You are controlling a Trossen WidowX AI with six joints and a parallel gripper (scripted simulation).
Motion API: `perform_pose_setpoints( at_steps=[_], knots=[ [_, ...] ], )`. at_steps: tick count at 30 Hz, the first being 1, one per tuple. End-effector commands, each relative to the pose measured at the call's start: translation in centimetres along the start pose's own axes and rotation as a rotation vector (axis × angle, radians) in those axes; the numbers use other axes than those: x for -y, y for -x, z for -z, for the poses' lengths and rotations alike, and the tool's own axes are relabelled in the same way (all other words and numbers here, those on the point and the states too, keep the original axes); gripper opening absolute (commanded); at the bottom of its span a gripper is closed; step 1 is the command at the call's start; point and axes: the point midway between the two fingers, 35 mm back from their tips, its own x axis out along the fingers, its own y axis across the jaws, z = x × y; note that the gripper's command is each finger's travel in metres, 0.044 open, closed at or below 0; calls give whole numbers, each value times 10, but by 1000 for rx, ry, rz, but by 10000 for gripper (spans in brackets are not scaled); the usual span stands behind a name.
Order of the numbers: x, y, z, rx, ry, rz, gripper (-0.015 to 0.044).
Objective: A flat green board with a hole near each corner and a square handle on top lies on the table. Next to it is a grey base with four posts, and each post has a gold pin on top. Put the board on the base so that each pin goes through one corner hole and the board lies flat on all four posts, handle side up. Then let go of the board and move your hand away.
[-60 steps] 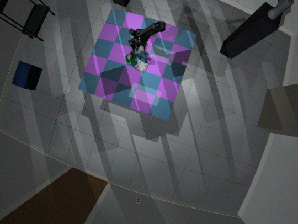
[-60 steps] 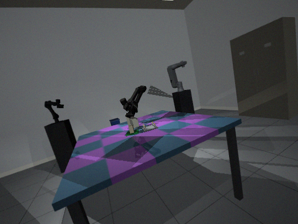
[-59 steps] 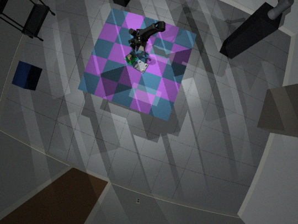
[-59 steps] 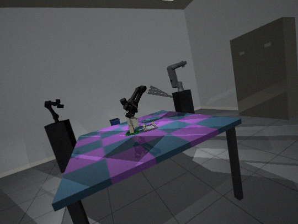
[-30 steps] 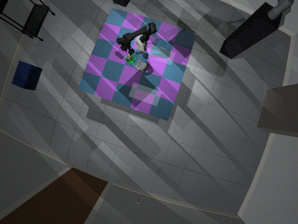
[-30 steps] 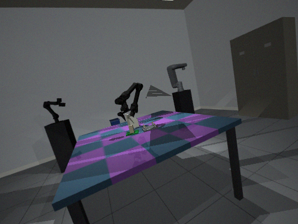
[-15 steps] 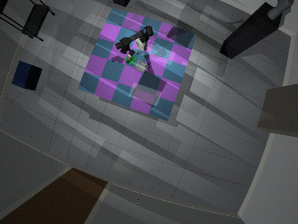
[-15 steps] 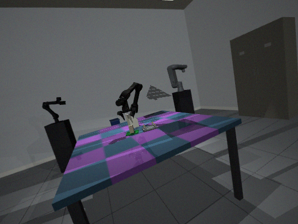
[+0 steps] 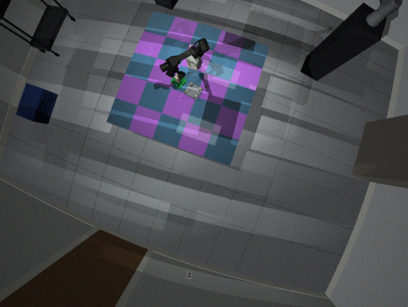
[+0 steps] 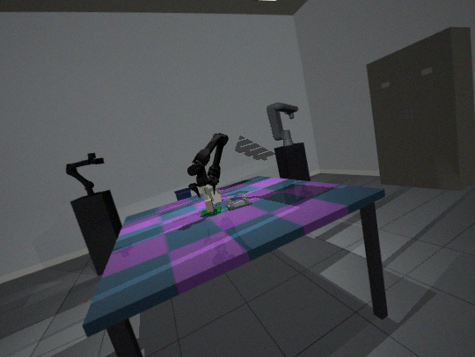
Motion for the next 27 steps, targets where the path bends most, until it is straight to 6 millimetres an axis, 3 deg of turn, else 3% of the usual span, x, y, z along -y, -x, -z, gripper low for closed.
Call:
perform_pose_setpoints(
  at_steps=[1, 27],
  knots=[
    [0, -8, 3, -9, -12, -8, 440],
    [1, -48, 1, -6, -7, -8, 440]
  ],
)
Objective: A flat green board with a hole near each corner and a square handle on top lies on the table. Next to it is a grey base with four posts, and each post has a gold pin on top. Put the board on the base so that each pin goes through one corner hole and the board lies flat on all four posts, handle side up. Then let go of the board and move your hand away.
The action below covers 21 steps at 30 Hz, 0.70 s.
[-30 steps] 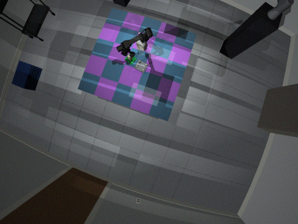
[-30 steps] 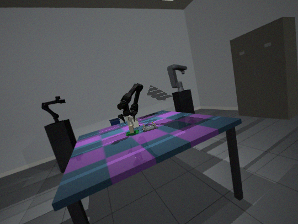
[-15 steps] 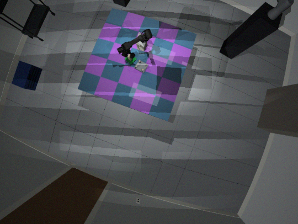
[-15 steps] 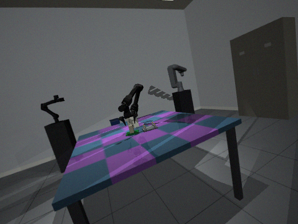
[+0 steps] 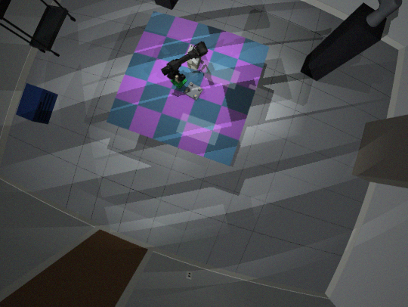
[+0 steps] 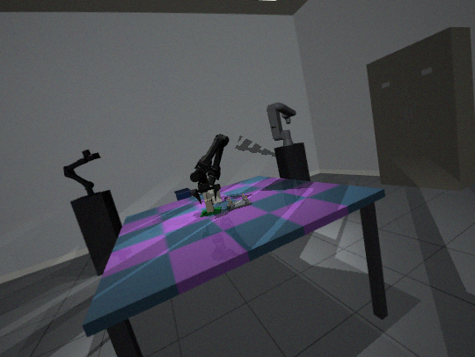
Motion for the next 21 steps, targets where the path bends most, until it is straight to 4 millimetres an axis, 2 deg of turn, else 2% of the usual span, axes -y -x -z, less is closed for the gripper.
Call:
perform_pose_setpoints(
  at_steps=[1, 19, 21],
  knots=[
    [0, -10, 3, -9, -12, -8, 440],
    [0, -35, 6, -12, -16, -11, 440],
    [0, -35, 6, -12, -16, -11, 387]
  ],
)
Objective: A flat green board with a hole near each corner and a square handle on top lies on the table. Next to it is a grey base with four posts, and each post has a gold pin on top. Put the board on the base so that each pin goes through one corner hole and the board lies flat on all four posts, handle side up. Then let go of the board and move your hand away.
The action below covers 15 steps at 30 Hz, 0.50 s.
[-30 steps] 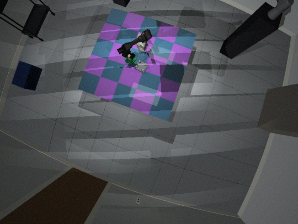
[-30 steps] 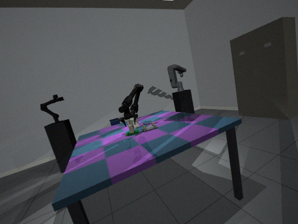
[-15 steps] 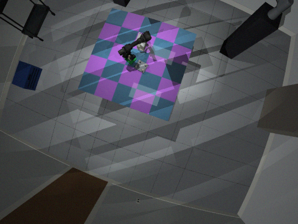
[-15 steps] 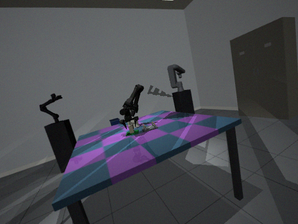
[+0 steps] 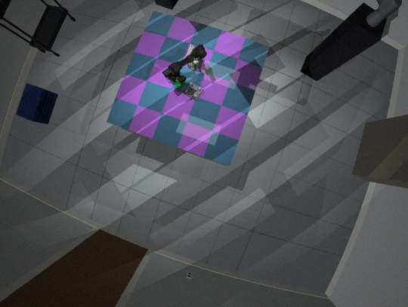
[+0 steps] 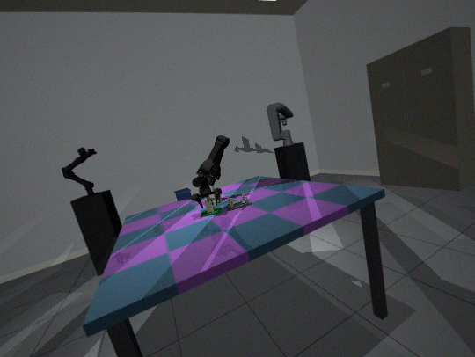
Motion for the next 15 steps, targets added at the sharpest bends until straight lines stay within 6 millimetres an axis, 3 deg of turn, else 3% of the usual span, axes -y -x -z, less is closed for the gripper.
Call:
perform_pose_setpoints(
  at_steps=[1, 9, 15],
  knots=[
    [0, -4, 3, -6, -10, -6, 361],
    [0, -4, 3, -6, -10, -6, 151],
    [0, -4, 3, -6, -10, -6, 111]
  ],
)
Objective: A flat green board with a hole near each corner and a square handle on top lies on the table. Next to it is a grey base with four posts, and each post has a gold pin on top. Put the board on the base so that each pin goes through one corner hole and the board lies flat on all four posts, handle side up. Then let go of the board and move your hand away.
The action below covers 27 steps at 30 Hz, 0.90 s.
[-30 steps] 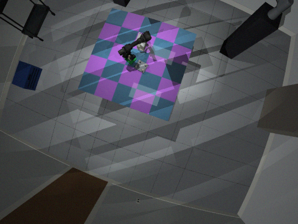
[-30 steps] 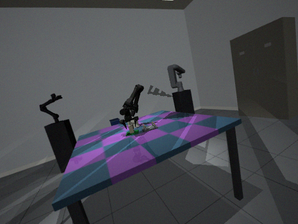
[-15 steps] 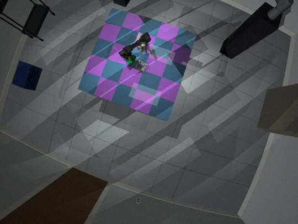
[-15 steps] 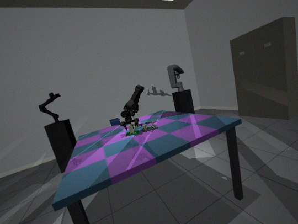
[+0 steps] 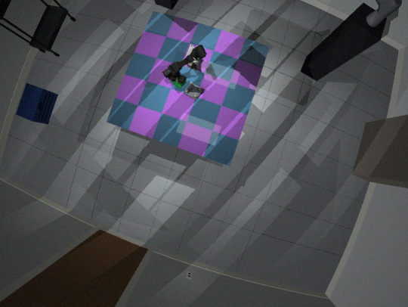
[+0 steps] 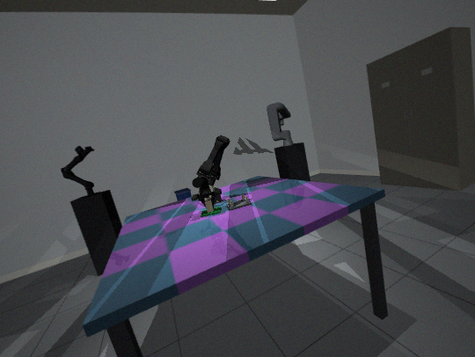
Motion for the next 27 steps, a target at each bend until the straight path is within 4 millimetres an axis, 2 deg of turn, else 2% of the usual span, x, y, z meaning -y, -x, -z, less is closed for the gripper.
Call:
perform_pose_setpoints(
  at_steps=[1, 4, 5, 27],
  knots=[
    [0, -1, 0, 0, -4, -2, 85],
    [0, 3, 0, 0, -4, -2, 6],
    [0, 5, -1, 1, -4, -1, 0],
    [2, 59, -4, 2, -5, 3, 0]
  ],
)
